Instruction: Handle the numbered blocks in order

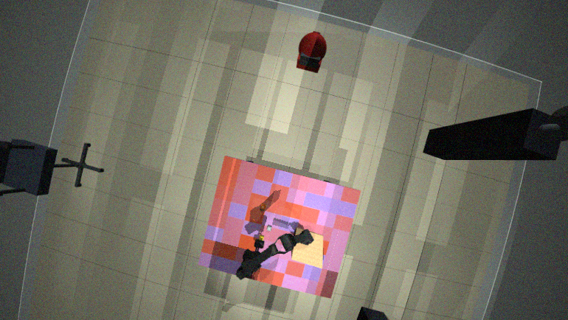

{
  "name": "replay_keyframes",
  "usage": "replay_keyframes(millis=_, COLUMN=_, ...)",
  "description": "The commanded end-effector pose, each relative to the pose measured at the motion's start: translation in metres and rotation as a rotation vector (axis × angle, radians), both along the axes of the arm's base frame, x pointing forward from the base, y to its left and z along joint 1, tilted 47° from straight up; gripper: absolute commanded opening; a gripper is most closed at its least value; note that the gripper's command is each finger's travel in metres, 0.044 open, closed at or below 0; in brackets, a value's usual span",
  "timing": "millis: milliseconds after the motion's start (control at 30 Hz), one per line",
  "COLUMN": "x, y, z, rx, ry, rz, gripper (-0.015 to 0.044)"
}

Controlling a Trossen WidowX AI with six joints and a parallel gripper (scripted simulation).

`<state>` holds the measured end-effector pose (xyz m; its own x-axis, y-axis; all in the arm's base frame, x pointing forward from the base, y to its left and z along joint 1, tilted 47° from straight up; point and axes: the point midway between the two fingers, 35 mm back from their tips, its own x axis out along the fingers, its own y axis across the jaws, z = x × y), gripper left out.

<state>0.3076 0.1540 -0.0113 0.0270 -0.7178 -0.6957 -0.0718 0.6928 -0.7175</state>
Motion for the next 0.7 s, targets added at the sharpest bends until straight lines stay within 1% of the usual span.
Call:
replay_keyframes(millis=0, x=-0.001, y=0.000, z=-0.003, rx=0.007, ry=-0.016, rz=-0.024, gripper=0.0400)
replay_keyframes(millis=100, x=0.000, y=-0.007, z=-0.011, rx=0.008, ry=-0.016, rz=-0.024, gripper=0.0400)
replay_keyframes(millis=200, x=0.002, y=-0.040, z=-0.043, rx=0.007, ry=-0.017, rz=-0.023, gripper=0.0400)
replay_keyframes(millis=267, x=0.001, y=-0.056, z=-0.057, rx=0.005, ry=-0.018, rz=-0.024, gripper=0.0400)
replay_keyframes(millis=667, x=0.001, y=-0.063, z=-0.064, rx=0.005, ry=-0.018, rz=-0.024, gripper=0.0400)
